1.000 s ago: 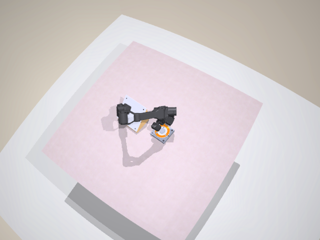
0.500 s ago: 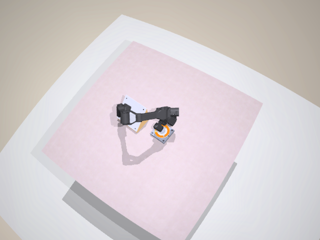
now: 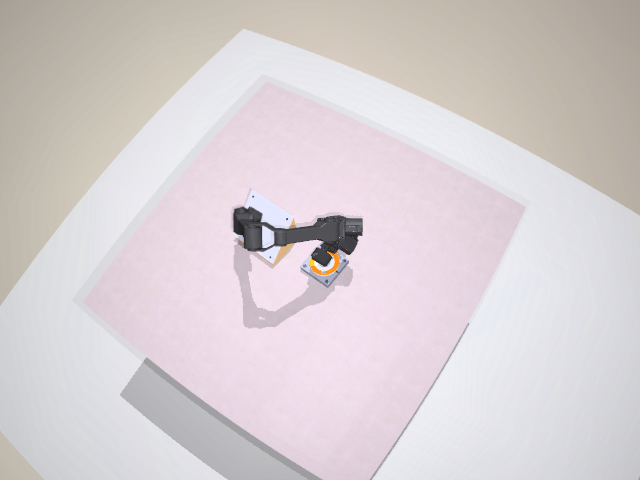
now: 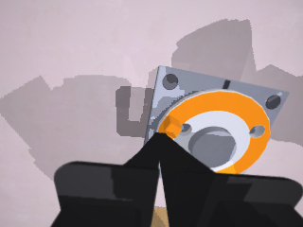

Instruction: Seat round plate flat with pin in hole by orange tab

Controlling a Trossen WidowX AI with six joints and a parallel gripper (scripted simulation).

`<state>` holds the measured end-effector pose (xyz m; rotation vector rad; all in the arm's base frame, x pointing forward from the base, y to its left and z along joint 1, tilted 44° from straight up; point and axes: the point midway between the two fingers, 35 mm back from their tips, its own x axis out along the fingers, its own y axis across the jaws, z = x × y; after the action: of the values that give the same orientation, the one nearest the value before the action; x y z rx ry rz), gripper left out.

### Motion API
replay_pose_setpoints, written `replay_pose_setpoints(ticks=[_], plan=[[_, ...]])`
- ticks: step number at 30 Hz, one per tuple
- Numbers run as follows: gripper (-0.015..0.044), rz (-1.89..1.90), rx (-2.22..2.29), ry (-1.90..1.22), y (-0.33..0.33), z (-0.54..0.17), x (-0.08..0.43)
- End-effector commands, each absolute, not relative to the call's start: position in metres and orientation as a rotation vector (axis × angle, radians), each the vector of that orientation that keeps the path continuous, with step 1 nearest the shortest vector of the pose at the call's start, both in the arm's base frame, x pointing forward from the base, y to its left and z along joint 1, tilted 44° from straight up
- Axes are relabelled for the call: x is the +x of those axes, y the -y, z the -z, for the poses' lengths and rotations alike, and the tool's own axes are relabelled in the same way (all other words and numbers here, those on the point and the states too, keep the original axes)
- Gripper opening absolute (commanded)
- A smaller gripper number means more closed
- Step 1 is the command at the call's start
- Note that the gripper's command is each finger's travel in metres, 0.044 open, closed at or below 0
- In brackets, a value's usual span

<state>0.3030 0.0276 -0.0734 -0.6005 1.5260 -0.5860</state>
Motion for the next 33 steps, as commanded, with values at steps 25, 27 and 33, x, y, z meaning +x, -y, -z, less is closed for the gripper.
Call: replay_pose_setpoints(ticks=[25,27,33], plan=[[0.0,0.588,-0.603,-1.521,-0.012,0.057,0.34],[0.0,0.589,-0.603,-1.521,-0.01,0.055,0.342],[0.0,0.589,-0.604,-1.521,-0.006,0.05,0.345]])
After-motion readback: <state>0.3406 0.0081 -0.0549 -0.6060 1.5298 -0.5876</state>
